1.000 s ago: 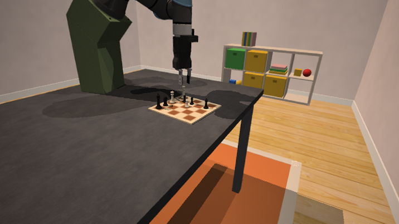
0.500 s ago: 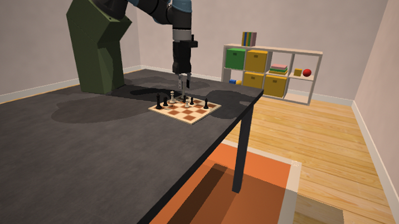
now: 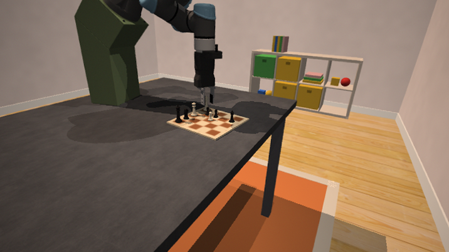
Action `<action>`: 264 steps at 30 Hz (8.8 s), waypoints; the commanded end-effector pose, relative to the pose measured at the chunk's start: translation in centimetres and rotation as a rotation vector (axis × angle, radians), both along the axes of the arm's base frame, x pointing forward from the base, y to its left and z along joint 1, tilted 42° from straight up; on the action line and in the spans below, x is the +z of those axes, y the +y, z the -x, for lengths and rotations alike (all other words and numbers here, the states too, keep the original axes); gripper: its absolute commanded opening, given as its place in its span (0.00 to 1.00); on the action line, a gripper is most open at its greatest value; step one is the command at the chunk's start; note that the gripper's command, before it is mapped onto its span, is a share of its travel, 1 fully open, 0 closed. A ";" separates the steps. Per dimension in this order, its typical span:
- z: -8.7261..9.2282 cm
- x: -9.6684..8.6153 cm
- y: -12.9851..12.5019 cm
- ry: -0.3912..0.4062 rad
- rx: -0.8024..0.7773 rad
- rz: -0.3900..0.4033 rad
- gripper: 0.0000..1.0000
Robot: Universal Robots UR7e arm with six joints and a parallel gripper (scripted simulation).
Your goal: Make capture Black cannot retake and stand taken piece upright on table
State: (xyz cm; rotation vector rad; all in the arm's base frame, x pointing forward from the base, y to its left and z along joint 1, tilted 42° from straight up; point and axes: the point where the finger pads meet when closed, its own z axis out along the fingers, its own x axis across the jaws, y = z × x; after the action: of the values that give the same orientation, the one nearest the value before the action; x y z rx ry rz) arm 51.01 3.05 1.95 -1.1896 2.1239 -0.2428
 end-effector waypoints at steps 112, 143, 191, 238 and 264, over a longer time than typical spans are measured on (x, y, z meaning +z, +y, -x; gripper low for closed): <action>-0.6 -0.1 -0.1 -0.007 -0.001 0.004 0.68; -0.6 -0.1 -0.1 -0.007 -0.001 0.003 0.68; -2.7 -2.7 0.5 -0.006 -0.001 0.003 0.68; -2.7 -2.7 0.5 -0.005 -0.001 0.003 0.00; -1.7 -1.7 0.2 -0.003 -0.003 0.001 0.00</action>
State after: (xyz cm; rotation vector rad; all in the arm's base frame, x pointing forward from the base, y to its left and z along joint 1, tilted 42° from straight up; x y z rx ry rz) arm 53.43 3.41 -0.41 -1.1872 2.1217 -0.2492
